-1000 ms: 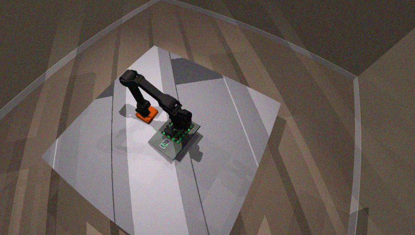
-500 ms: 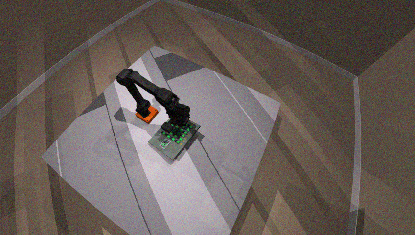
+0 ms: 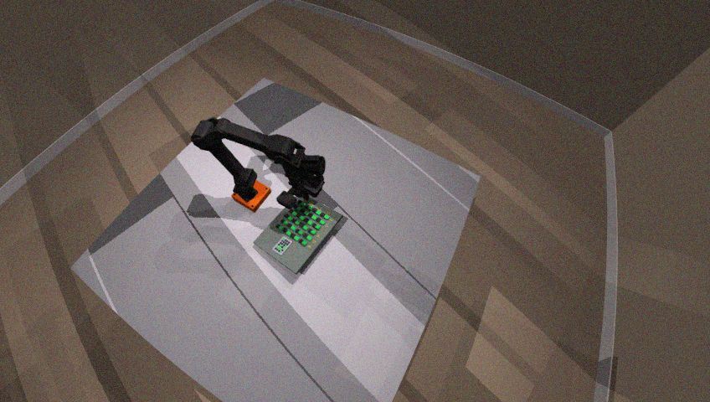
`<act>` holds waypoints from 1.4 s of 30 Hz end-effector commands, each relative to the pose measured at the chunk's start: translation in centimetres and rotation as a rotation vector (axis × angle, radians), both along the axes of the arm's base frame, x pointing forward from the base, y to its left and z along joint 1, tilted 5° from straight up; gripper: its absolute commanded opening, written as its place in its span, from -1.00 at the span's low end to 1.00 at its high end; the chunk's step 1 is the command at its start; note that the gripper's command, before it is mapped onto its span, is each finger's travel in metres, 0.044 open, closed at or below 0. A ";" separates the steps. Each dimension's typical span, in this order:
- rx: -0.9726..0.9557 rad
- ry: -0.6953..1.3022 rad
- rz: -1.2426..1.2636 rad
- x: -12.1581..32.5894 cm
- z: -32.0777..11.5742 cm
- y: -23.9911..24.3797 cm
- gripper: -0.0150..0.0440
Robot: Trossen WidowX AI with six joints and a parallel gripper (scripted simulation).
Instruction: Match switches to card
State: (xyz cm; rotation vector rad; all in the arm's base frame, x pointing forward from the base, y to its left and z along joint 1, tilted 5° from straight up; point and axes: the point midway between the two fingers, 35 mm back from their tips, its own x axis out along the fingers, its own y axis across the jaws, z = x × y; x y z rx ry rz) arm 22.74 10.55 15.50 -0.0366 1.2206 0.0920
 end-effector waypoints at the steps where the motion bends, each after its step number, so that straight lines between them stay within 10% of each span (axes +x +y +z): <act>1: -0.003 -0.002 -0.014 -0.5 -0.4 0.3 -0.49; 42: -0.006 0.020 -0.013 1.5 -5.7 0.5 -0.49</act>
